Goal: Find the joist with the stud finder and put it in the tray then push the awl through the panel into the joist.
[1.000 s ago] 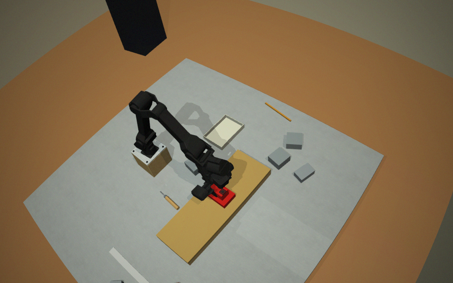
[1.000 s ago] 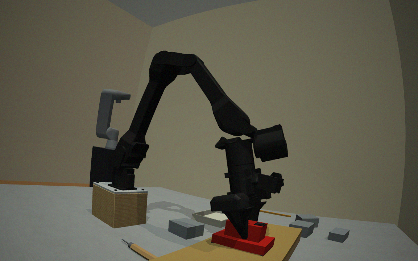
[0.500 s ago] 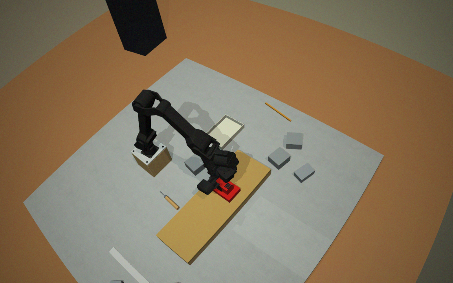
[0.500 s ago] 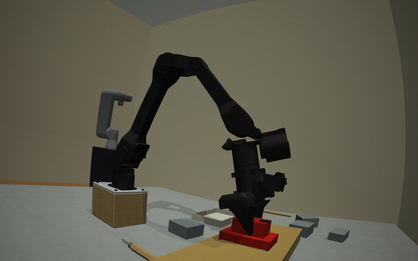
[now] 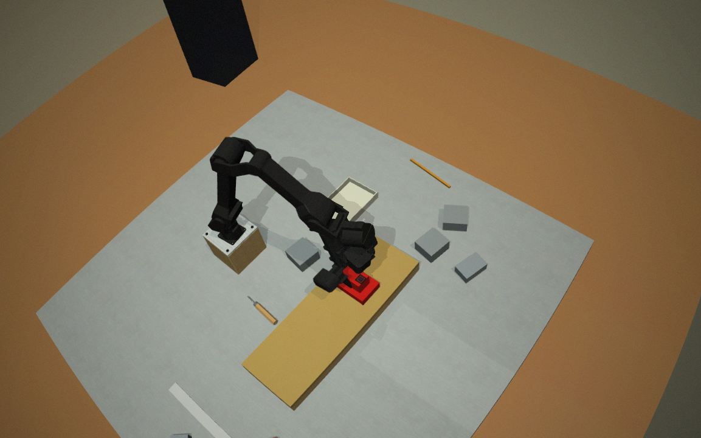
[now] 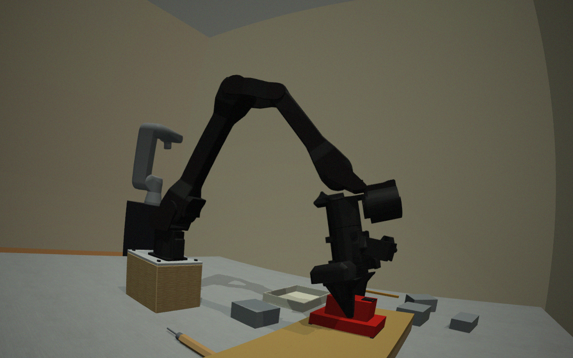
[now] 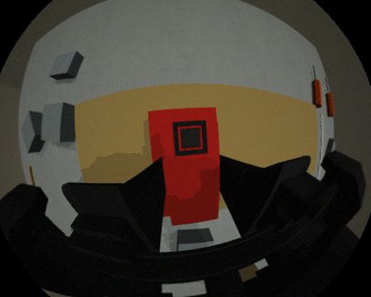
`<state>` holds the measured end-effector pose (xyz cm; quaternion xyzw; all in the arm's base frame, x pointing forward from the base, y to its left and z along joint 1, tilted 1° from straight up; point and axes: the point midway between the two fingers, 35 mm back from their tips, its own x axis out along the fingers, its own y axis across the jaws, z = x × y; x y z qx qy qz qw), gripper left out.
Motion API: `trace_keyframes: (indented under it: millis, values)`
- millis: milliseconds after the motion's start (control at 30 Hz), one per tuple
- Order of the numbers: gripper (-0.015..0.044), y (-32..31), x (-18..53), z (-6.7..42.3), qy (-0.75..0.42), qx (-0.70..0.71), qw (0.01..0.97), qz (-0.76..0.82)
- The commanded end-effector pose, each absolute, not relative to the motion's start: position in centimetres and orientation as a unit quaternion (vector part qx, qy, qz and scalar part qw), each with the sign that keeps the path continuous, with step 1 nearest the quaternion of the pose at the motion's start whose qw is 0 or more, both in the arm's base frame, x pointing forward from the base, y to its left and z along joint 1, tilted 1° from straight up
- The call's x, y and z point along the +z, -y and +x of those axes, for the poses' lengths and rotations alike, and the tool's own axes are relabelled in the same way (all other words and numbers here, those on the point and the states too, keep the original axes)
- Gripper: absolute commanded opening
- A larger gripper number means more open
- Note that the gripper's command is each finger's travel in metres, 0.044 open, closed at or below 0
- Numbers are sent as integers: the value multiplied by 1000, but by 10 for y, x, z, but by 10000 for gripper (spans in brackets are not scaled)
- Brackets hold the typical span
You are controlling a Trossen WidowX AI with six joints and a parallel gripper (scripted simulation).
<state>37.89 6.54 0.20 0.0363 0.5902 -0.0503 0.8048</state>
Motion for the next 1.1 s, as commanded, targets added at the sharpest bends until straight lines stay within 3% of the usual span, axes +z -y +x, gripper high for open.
trace_keyframes:
  millis: [0,1067]
  values:
    - [0,-77,2,380,-592,-46,804,37]
    - [0,-145,3,387,-592,-44,804,40]
